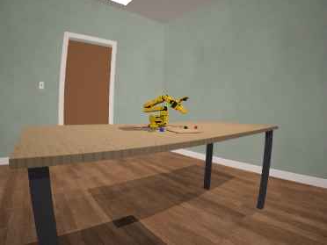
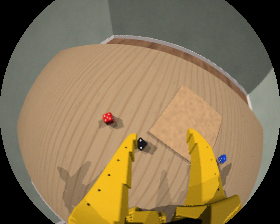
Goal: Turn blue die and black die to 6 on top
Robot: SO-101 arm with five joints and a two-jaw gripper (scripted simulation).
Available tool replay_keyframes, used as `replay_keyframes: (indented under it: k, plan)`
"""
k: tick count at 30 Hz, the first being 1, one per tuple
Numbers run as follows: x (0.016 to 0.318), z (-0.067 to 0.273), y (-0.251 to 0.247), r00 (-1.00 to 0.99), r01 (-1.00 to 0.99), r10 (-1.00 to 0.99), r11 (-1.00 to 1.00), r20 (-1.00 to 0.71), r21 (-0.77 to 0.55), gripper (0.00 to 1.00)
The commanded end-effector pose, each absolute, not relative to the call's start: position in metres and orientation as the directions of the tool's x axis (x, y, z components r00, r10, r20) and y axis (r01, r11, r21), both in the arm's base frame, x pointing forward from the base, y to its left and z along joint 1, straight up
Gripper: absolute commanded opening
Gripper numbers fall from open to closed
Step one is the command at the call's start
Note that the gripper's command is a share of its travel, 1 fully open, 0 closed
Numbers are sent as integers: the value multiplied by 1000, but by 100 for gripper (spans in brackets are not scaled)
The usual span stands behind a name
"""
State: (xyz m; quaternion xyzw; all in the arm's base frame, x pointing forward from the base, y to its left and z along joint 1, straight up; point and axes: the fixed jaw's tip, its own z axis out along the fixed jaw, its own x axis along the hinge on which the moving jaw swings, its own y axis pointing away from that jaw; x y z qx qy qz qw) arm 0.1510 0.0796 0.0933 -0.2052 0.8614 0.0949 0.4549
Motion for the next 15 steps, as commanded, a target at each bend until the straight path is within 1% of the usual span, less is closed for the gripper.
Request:
replay_keyframes:
  k: [1,15]
  plan:
    - [151,96,81,-494,-442,-259,897,-830,-17,25]
    - [150,98,80,-473,-459,-290,887,-832,-48,25]
